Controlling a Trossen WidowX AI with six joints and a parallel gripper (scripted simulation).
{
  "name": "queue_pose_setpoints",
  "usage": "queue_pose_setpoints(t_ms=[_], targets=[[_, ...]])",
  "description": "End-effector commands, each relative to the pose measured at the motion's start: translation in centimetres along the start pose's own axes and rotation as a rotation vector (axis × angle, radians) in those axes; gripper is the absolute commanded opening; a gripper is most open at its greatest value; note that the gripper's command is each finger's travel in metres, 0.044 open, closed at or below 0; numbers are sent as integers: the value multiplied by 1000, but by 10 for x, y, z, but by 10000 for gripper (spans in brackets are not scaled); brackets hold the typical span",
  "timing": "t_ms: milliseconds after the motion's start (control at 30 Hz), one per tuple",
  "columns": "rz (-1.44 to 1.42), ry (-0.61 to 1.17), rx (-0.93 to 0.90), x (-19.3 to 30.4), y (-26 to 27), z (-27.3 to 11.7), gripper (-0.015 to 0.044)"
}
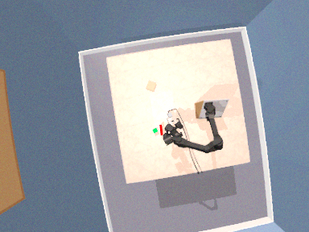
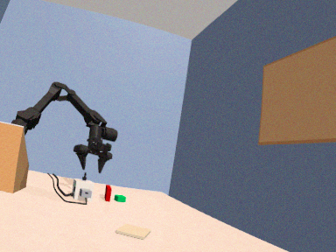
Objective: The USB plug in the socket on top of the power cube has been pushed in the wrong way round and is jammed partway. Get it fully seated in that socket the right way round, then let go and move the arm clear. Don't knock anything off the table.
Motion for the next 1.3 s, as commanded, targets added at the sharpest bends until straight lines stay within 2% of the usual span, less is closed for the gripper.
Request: queue_pose_setpoints(t_ms=[0,133,1267], targets=[[256,135,33,-52,-34,1,440],[413,224,24,-76,-55,-3,440],[414,225,23,-71,-55,20,440]])
Point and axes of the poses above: the point midway between the two fingers, 35 mm back from their tips, its own z axis out along the fingers, its own y axis across the jaws, x = y × z, the point moved 7 cm from there along -z, back along the fingers, and after that the axes turned 12 degrees about z, right-handed, at the moved point
